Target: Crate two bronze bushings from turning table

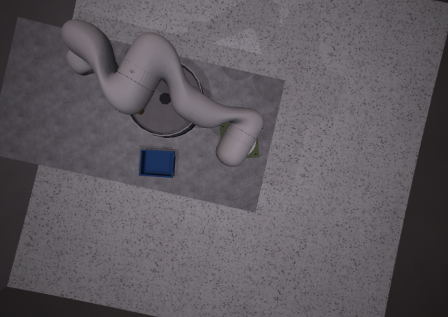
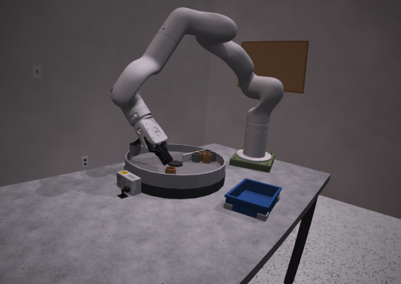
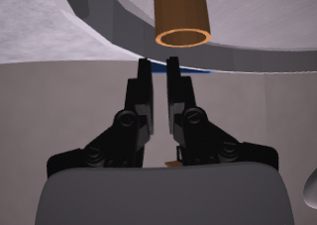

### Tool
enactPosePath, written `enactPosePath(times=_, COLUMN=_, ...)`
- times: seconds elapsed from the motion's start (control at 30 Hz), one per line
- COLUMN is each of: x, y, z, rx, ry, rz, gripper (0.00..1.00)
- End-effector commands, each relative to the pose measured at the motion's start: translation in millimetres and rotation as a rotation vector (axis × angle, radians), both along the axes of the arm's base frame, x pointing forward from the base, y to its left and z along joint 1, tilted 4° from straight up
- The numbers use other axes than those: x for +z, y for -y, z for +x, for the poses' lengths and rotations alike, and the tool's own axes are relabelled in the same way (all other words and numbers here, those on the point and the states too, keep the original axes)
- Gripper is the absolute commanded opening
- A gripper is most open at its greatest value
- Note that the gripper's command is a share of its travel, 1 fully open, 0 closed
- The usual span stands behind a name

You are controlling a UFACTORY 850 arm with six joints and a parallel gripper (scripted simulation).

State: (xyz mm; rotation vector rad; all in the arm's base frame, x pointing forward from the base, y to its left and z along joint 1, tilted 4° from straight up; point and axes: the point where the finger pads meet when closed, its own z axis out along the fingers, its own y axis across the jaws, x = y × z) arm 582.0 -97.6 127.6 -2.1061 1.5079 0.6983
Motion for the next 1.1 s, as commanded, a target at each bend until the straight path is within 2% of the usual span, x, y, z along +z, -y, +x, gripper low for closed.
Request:
enactPosePath(times=0.0, x=12, y=0, z=-1, rx=0.000, ry=0.001, rz=0.000, gripper=0.10)
enactPosePath(times=0.07, x=12, y=0, z=-1, rx=0.000, ry=0.001, rz=0.000, gripper=0.10)
enactPosePath(times=0.1, x=12, y=0, z=-1, rx=0.000, ry=0.001, rz=0.000, gripper=0.62)
enactPosePath(times=0.6, x=11, y=-2, z=-7, rx=-0.036, ry=-0.033, rz=-0.035, gripper=0.62)
enactPosePath(times=1.07, x=5, y=-12, z=-37, rx=-0.205, ry=-0.162, rz=-0.188, gripper=0.62)
